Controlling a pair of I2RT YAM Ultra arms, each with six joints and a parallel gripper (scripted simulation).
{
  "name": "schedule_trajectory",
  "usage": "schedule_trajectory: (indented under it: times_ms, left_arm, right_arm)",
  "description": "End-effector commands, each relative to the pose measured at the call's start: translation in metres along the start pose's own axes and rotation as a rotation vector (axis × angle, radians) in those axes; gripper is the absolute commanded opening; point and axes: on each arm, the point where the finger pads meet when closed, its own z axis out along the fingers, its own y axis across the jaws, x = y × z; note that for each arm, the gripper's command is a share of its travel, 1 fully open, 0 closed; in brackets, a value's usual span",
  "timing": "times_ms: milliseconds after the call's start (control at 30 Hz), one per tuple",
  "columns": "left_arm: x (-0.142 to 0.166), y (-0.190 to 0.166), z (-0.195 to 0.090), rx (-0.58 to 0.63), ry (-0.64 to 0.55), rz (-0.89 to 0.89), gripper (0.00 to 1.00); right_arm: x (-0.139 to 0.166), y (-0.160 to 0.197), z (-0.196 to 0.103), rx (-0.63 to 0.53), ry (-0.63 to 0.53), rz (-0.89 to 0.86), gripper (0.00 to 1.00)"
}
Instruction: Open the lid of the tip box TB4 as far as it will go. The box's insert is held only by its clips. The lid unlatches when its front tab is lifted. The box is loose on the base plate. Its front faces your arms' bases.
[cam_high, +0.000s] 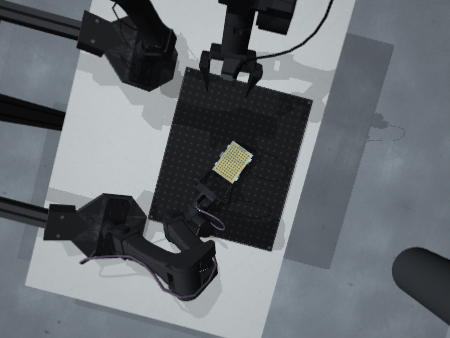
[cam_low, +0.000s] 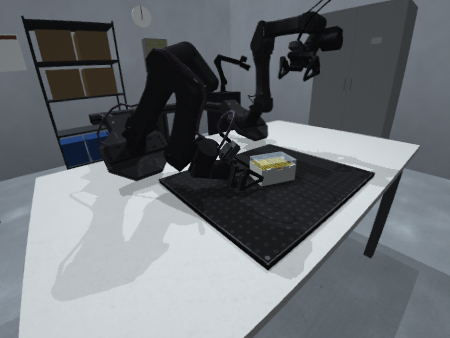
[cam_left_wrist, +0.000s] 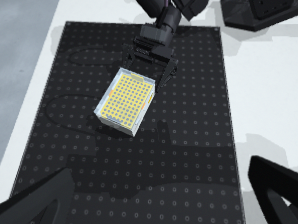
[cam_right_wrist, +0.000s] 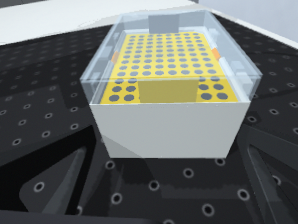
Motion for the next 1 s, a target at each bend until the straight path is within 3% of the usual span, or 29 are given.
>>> schedule_trajectory:
  times_ms: [0,533,667,800,967]
  left_arm:
    - [-0.0054,-0.0006,-0.0033,0.001,-0.017,0.001,1.00]
    - [-0.0054,-0.0006,-0.0033,0.001,-0.017,0.001,1.00]
    - [-0.0054,-0.0006,-0.0033,0.001,-0.017,0.001,1.00]
    - [-0.0054,-0.0006,-0.0033,0.001,-0.017,0.001,1.00]
    - [-0.0054,-0.0006,-0.0033,0.001,-0.017,0.001,1.00]
  right_arm:
    - [0.0036,0.0015,0.0113,-0.011,0.007,0.015,1.00]
    - [0.0026,0.0029,0.0189,-0.018,0.002,0.014,1.00]
    - [0.0006,0.0006,0.0157,-0.007,-0.001,0.004,0.91]
    - [0.0006,0.0006,0.0157,-0.007,-0.001,0.004,0.91]
    - [0.0021,0.0031,0.0147,-0.020,0.002,0.015,0.84]
